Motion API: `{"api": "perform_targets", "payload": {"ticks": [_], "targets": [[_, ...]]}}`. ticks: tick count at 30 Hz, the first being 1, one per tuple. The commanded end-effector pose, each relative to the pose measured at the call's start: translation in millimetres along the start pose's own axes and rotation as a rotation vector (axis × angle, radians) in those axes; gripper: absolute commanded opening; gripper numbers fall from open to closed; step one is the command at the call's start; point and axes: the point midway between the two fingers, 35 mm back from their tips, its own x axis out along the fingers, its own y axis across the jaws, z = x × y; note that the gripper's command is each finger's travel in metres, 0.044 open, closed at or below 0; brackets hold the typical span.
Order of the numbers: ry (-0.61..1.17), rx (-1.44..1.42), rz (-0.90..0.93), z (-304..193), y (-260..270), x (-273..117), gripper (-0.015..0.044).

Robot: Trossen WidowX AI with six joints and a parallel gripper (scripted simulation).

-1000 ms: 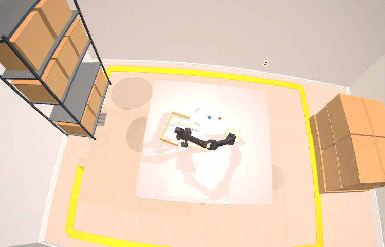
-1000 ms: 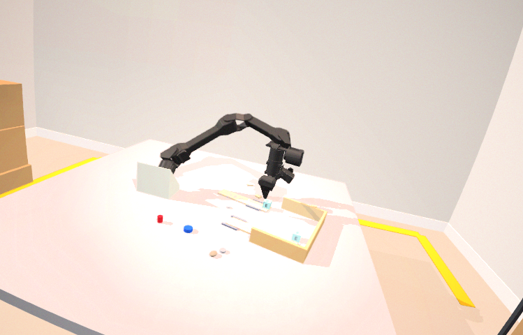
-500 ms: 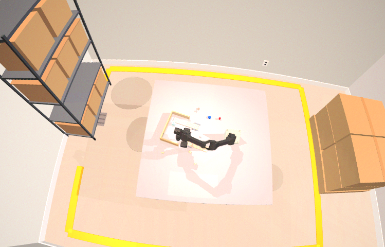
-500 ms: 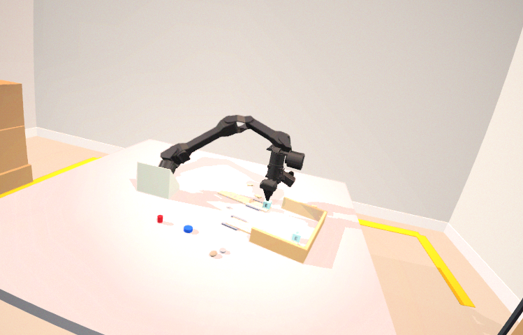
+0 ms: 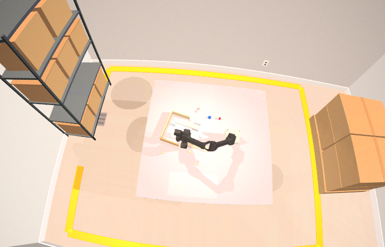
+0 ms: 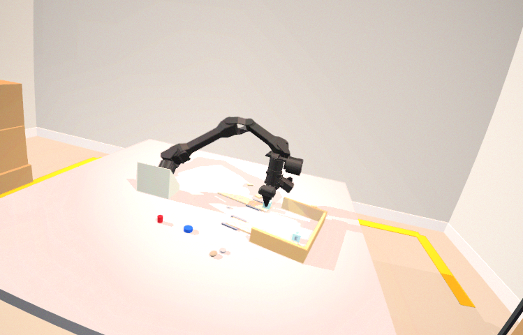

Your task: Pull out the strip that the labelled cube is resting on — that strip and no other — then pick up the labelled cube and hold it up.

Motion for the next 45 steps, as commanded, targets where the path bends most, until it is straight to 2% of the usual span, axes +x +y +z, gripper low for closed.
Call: {"api": "perform_targets", "payload": {"ticks": [1, 7, 11, 18, 22, 36, 45], "targets": [[0.001, 0.009, 0.004, -1.3, -0.2, 7.7, 0.0250], [0.001, 0.009, 0.004, -1.9, 0.0, 13.3, 0.0250], [0.002, 0.000, -0.001, -1.1, 0.1, 10.5, 0.0145], [0.002, 0.000, -0.001, -1.1, 0.1, 10.5, 0.0098], [0.002, 0.000, -0.002, -3.4, -0.8, 8.4, 0.0000], [0.003, 0.011, 0.001, -56.0, -17.2, -29.6, 0.0000], [0.003, 0.012, 0.001, -66.8, -20.7, -32.0, 0.0000]]}}
